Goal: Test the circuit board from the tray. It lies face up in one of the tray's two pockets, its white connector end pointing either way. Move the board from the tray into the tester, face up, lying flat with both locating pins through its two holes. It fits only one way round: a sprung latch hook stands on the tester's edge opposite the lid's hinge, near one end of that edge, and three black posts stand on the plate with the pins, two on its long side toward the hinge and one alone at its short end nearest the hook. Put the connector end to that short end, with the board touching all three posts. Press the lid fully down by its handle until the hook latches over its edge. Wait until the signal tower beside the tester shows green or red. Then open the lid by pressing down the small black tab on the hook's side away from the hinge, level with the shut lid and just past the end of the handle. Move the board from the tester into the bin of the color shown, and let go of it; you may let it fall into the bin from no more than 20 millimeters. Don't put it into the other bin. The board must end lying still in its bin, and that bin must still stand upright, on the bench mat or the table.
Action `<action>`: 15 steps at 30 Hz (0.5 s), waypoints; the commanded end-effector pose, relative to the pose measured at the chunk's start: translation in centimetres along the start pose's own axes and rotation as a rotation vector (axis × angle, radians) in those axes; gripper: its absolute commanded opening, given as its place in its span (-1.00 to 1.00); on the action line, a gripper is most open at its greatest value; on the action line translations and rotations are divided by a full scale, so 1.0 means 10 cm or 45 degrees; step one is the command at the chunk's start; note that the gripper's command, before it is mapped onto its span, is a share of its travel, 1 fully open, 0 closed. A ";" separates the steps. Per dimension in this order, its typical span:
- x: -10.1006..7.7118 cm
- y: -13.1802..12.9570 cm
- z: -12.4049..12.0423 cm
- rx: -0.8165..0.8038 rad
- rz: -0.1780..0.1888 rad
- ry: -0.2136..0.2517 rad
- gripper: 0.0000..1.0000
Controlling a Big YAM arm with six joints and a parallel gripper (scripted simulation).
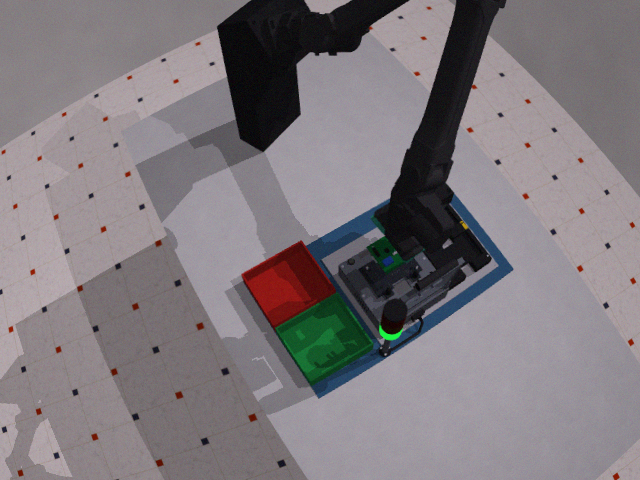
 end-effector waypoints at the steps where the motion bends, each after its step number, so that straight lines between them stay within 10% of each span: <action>1: -0.06 0.02 -0.09 0.008 -0.002 0.022 0.45; 15: -0.01 -0.09 -0.23 -0.011 -0.028 0.025 0.45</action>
Point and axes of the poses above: the point where the finger pads meet when closed, its own x axis out along the fingers, its own y axis across the jaws, z = x × y, the point moved 4 cm from there along -x, back along the fingers, and after that the axes turned 9 degrees about -x, right-handed, at the moved point
